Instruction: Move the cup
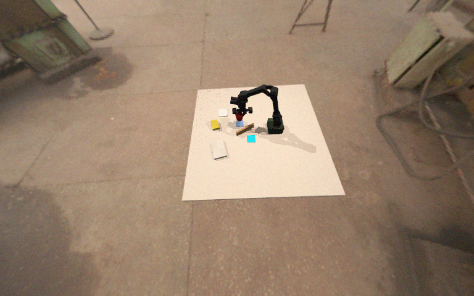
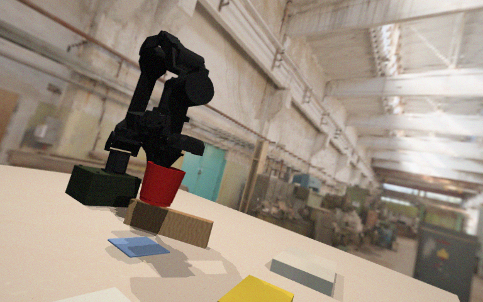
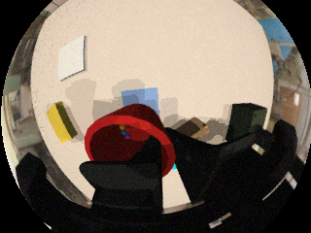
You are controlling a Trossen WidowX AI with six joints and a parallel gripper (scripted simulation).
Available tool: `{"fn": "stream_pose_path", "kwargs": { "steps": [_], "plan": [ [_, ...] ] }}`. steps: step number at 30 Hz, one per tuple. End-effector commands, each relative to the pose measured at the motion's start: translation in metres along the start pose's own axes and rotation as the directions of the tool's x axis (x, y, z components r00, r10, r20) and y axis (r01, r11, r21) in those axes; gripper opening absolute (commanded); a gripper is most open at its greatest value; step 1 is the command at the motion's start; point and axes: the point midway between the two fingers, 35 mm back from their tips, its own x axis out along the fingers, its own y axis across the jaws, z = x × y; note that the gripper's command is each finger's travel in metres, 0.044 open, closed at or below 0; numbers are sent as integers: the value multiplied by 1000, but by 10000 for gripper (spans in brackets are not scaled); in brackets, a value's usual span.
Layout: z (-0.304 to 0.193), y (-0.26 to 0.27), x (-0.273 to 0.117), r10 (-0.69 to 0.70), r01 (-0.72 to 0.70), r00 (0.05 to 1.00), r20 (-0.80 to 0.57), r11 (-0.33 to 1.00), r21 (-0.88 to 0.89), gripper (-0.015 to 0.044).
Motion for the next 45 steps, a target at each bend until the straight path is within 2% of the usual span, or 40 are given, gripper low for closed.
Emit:
{"fn": "stream_pose_path", "kwargs": {
  "steps": [1, 45],
  "plan": [
    [-8, -5, 1, -5, 5, 1000, -2, 1000, 2, 0],
    [-106, -56, -6, -9, 9, 1000, -13, 1000, 5, 0]
  ]
}}
